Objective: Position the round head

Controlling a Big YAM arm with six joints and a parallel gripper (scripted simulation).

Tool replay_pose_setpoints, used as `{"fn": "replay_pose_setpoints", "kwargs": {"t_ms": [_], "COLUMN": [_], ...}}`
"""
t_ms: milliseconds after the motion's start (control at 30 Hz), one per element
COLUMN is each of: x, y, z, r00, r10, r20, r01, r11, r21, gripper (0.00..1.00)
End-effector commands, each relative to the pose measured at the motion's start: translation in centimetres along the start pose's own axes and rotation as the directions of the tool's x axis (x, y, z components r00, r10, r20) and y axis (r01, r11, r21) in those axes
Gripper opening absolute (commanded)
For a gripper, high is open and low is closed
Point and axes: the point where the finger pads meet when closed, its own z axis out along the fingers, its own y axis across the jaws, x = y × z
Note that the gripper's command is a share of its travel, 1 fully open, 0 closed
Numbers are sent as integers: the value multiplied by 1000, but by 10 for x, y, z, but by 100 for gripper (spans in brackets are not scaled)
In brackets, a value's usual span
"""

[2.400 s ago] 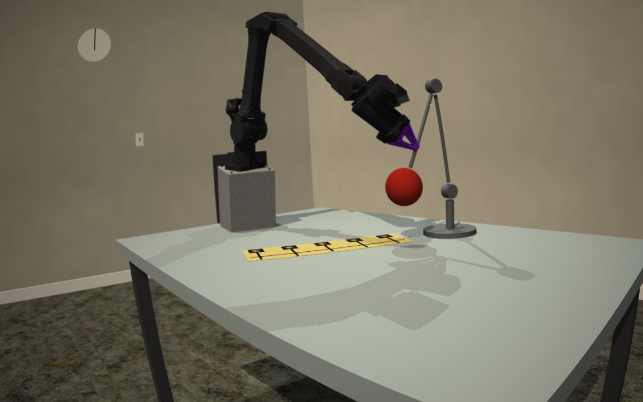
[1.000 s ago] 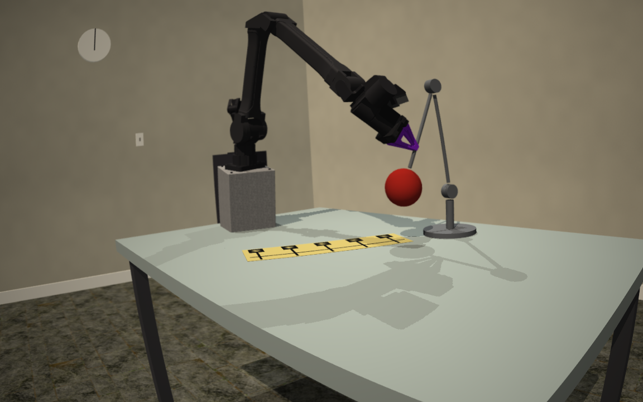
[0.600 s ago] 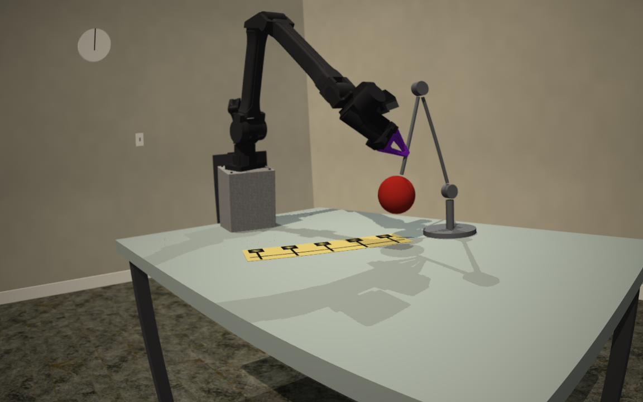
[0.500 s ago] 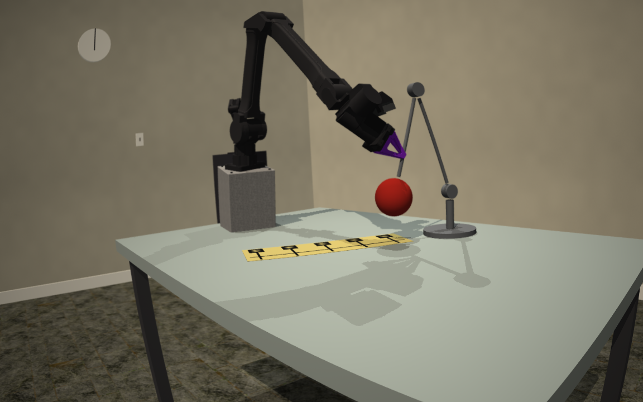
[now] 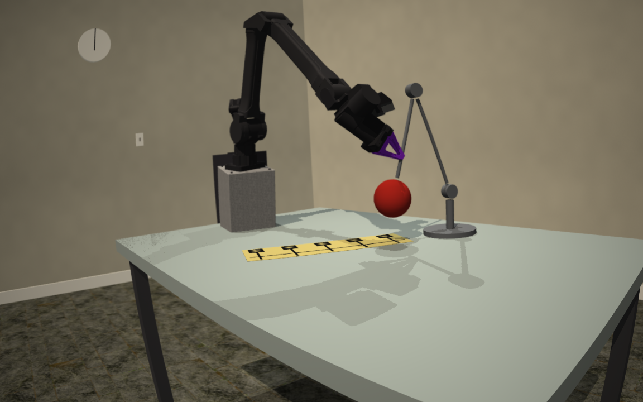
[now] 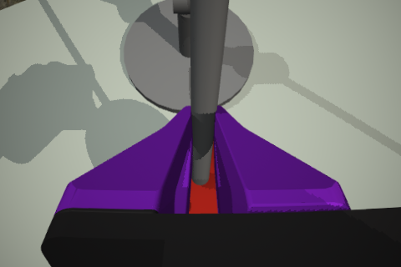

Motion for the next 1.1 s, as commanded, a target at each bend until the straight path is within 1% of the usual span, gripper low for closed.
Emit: {"fn": "replay_pose_setpoints", "kwargs": {"t_ms": [0, 1067], "x": [27, 24], "y": [14, 14], "z": [14, 15], "r00": [997, 997], "r10": [34, 34], "r20": [-64, -64], "r01": [-36, -36], "r11": [999, 999], "r21": [-29, -29], "gripper": [0, 0]}}
